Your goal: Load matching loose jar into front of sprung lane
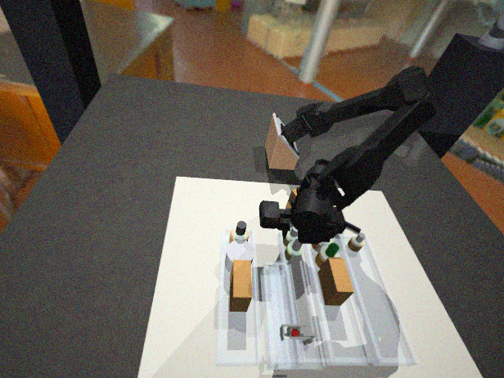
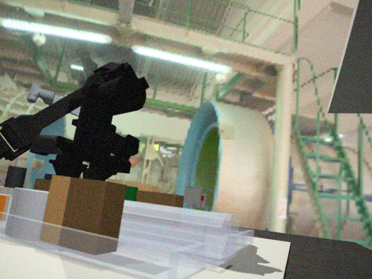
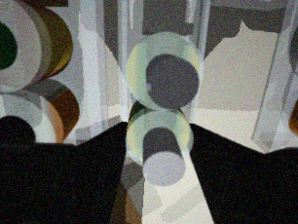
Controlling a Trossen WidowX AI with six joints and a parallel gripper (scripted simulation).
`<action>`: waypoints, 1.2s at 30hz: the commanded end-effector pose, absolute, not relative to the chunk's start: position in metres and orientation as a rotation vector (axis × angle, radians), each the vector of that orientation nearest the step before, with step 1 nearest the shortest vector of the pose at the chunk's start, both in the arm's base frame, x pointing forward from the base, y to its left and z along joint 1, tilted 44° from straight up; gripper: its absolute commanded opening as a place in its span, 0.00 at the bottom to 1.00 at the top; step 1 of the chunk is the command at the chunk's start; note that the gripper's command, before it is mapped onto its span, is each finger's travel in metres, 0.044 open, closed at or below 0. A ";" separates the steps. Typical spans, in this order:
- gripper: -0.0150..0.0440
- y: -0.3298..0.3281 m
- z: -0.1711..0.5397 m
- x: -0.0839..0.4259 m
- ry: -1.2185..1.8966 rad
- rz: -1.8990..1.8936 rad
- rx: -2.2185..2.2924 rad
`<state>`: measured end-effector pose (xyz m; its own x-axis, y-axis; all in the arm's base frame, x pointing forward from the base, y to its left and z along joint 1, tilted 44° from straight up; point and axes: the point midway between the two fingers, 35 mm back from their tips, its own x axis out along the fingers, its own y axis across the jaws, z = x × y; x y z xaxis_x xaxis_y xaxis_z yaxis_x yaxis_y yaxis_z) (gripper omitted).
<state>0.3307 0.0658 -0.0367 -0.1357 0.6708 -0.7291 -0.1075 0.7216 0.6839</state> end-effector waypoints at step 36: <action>0.73 0.062 -0.033 0.330 1.562 0.723 0.471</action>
